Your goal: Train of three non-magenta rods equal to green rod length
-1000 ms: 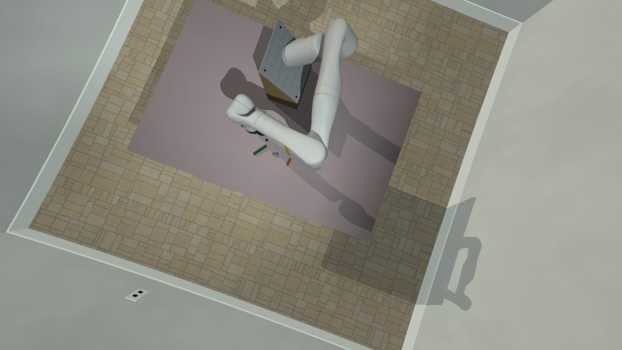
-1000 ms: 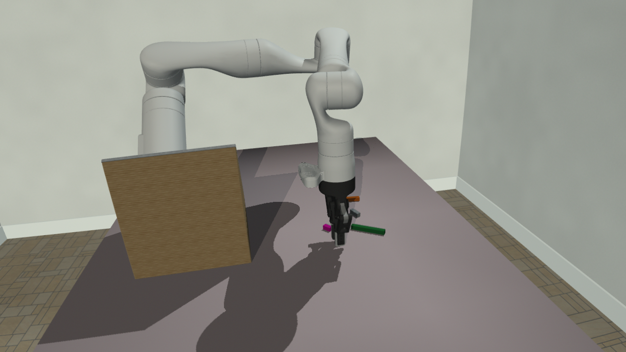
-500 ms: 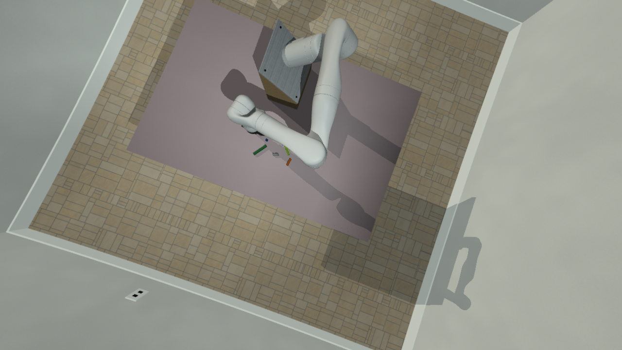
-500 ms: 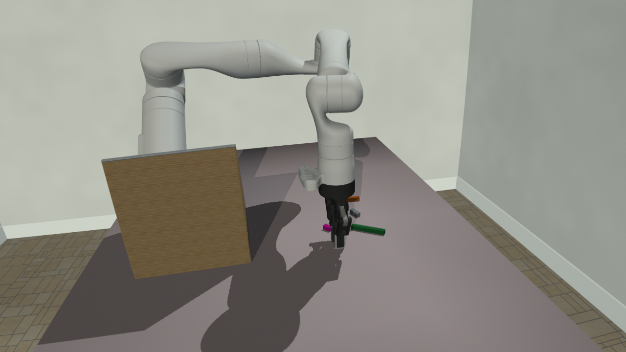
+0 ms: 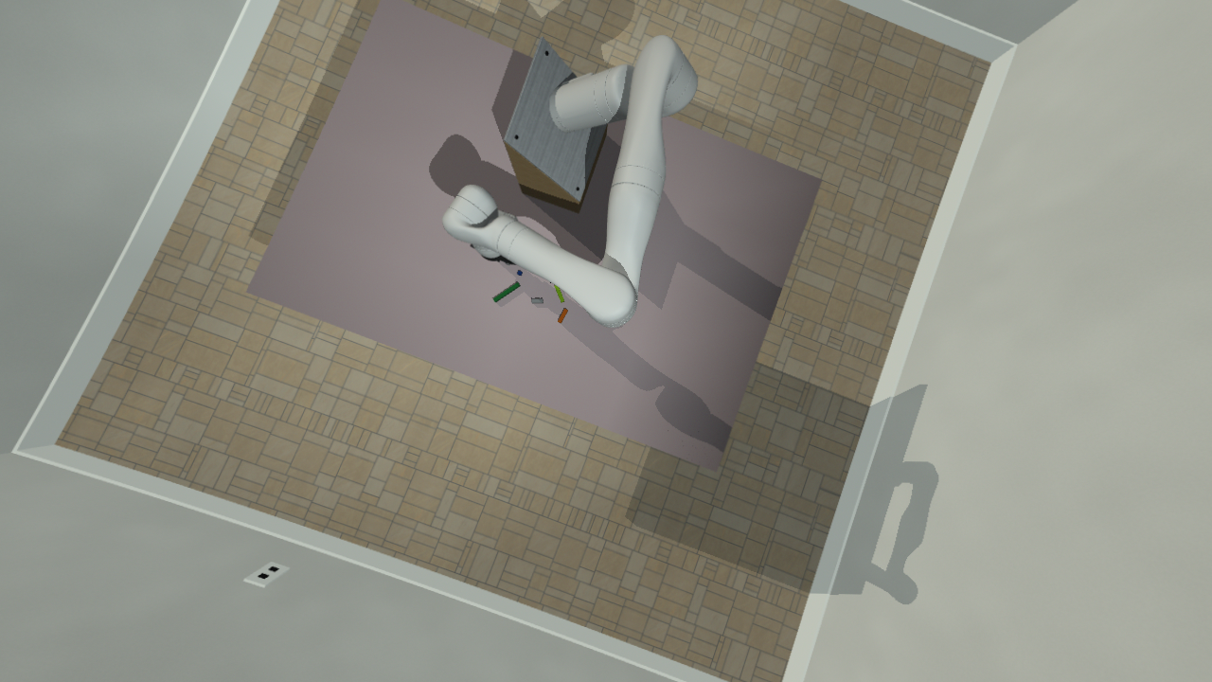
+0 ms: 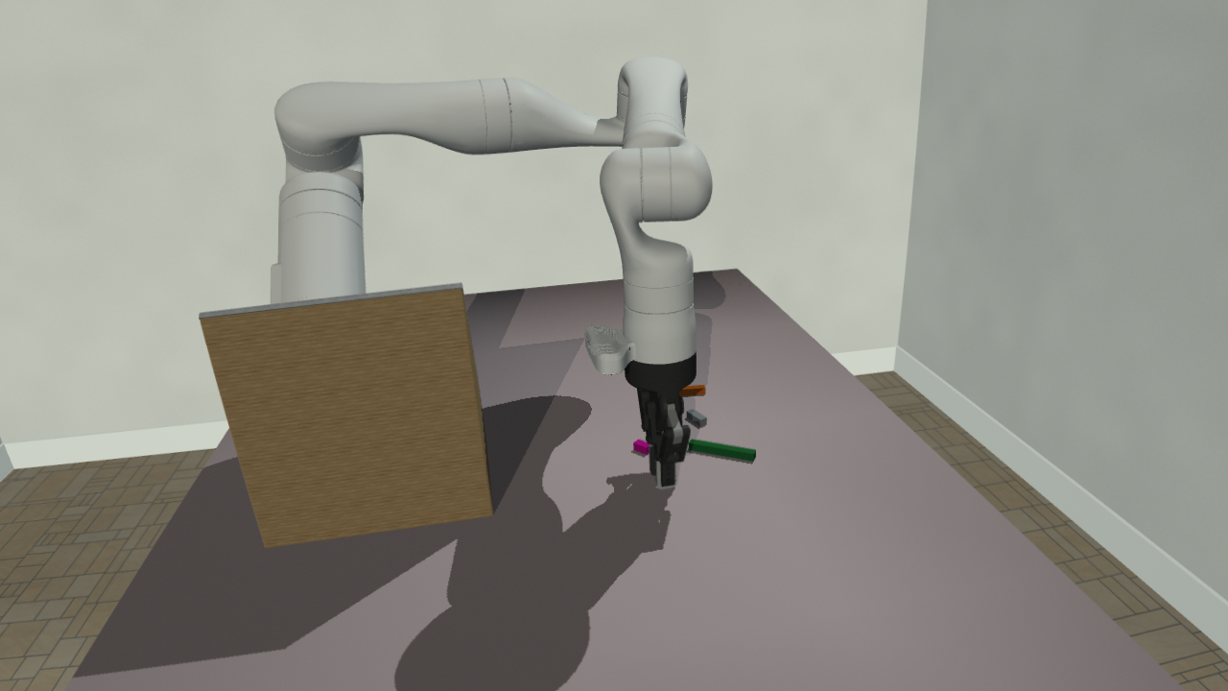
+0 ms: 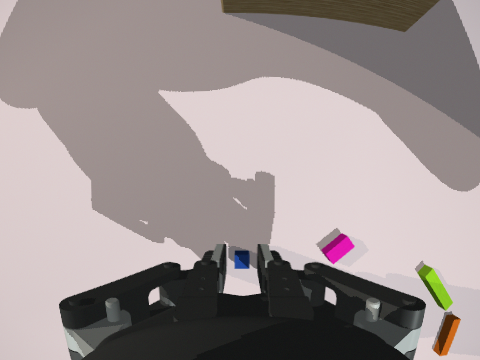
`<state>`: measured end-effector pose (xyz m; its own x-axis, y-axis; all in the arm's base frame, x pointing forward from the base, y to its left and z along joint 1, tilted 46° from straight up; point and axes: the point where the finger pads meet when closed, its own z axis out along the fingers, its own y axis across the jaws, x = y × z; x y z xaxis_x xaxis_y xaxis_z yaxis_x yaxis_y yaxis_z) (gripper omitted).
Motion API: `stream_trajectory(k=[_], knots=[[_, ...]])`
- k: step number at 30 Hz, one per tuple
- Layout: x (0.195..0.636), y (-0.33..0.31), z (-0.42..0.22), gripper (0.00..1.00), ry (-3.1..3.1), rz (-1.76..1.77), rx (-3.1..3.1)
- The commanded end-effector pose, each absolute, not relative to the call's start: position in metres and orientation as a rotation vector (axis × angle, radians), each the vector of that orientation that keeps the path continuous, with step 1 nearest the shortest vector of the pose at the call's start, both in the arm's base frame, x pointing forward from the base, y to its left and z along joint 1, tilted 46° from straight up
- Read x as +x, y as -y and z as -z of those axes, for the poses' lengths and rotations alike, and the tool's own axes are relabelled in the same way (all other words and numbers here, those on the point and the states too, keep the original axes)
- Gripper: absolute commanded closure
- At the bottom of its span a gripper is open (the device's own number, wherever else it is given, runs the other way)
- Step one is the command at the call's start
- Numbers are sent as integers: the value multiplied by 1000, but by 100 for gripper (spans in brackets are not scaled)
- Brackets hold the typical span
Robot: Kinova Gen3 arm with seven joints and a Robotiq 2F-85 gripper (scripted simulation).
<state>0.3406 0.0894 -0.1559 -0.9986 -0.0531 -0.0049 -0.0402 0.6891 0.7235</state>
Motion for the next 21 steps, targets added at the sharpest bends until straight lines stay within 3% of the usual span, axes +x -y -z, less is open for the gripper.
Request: stream_trajectory(k=[1,15,16,21], knots=[[341,-89,156,76,2874,1229,78],[341,-89,156,76,2874,1229,78],[341,-89,156,95,2874,1229,78],[341,-89,156,95,2874,1229,78]])
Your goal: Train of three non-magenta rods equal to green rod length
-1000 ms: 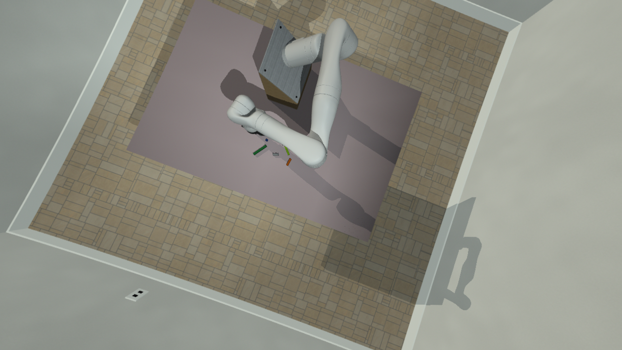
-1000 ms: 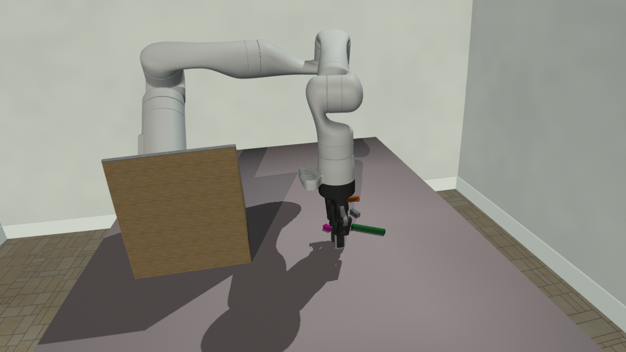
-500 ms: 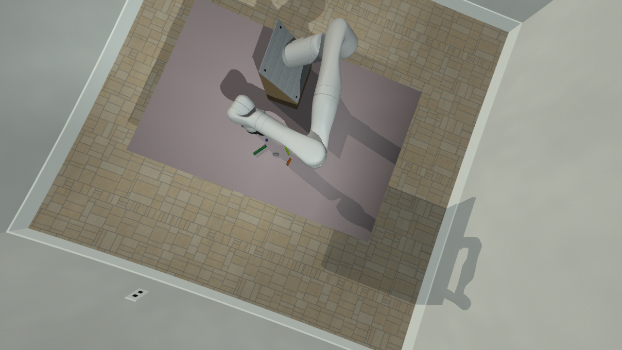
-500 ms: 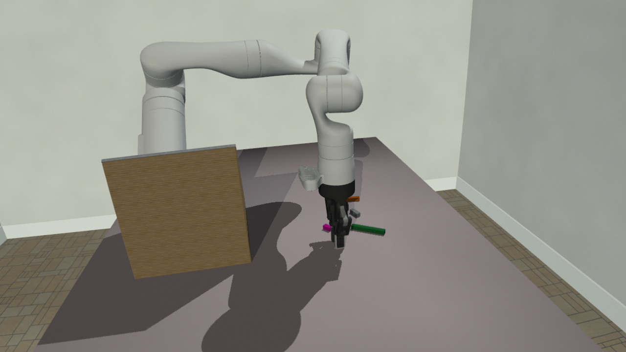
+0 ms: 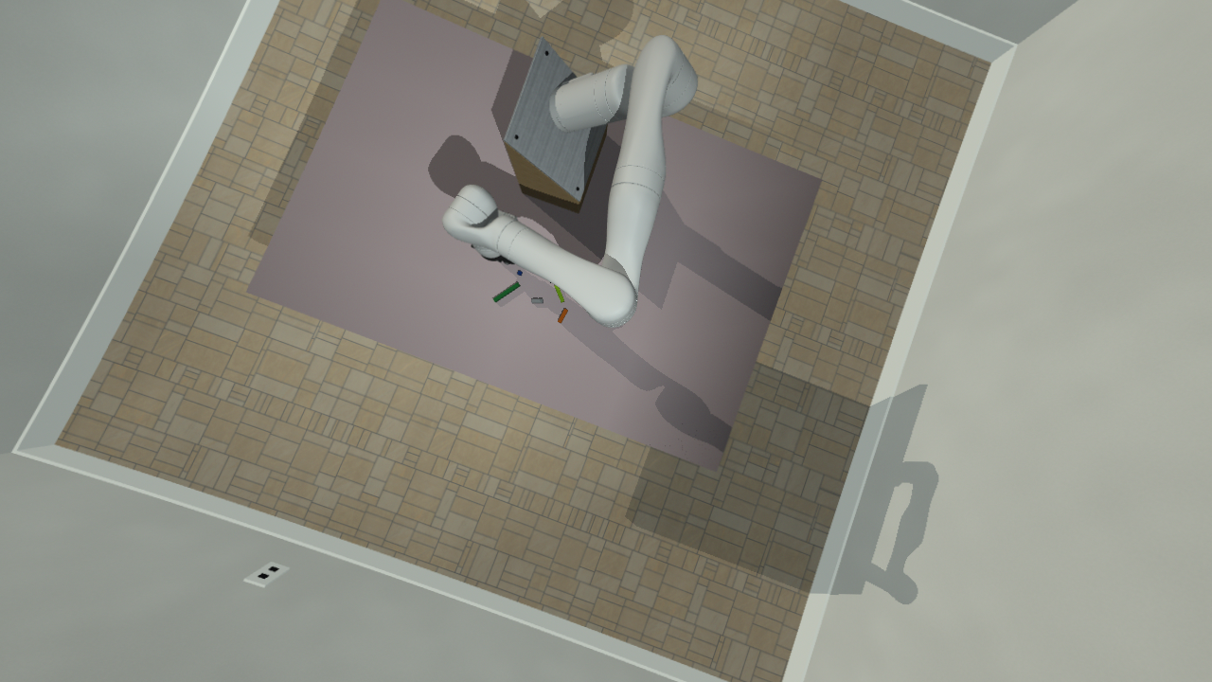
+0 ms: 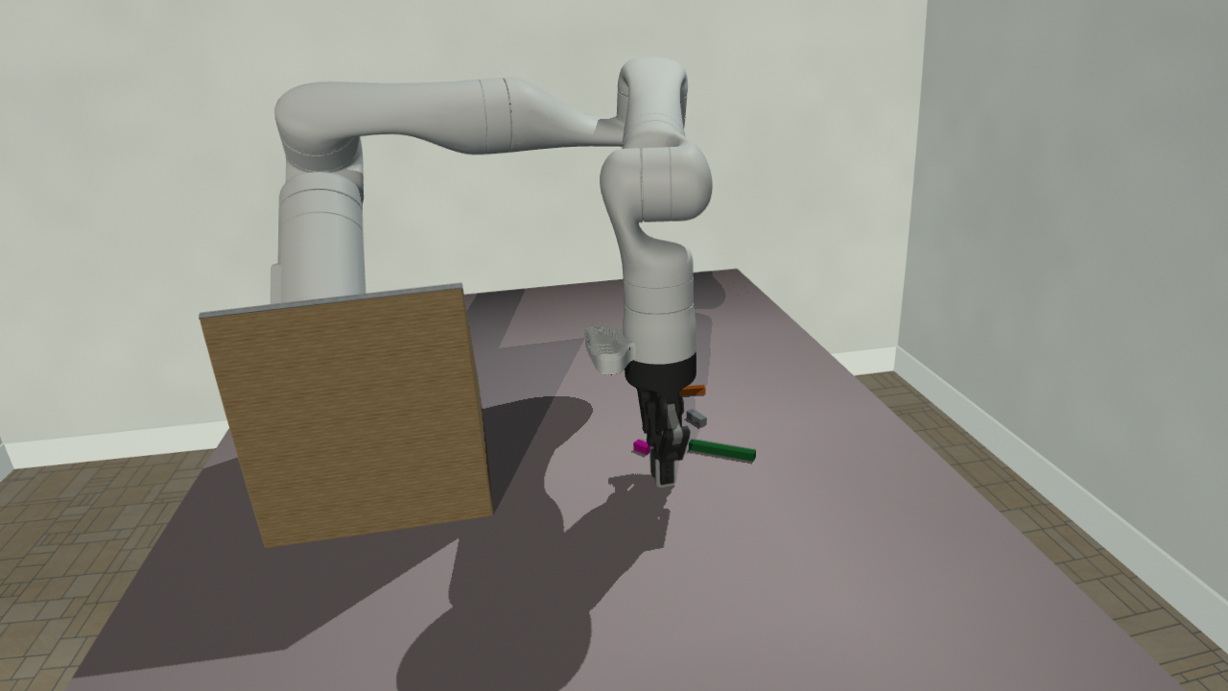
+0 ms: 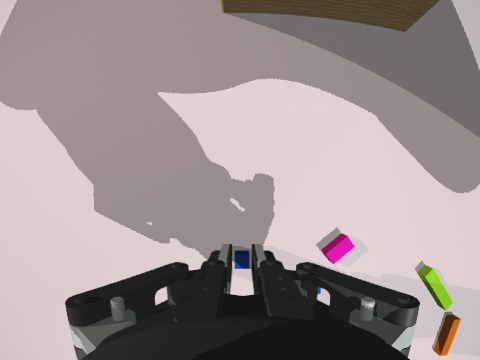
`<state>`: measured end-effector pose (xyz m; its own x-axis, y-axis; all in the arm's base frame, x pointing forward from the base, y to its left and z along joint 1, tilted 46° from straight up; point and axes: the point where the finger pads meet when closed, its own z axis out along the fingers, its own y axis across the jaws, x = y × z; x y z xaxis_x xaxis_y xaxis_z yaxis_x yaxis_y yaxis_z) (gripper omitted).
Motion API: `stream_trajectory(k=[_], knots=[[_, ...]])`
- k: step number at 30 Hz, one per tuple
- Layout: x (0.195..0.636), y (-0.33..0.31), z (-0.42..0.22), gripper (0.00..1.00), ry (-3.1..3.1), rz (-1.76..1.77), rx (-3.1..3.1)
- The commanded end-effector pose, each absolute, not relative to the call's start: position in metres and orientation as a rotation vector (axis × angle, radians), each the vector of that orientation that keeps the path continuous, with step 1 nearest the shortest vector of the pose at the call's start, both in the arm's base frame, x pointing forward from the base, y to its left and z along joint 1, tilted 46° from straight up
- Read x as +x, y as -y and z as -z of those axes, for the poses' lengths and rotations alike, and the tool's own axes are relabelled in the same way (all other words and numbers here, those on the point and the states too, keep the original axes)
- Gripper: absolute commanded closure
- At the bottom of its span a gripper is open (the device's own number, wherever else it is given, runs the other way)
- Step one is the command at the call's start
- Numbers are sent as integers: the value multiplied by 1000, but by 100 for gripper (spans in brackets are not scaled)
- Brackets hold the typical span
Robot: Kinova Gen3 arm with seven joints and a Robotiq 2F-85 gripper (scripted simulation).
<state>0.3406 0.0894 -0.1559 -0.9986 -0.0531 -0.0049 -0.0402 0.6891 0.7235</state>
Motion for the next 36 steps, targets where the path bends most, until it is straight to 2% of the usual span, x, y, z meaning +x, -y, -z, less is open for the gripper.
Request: stream_trajectory(k=[1,36], knots=[[341,-89,156,95,2874,1229,78],[341,-81,148,95,2874,1229,78]])
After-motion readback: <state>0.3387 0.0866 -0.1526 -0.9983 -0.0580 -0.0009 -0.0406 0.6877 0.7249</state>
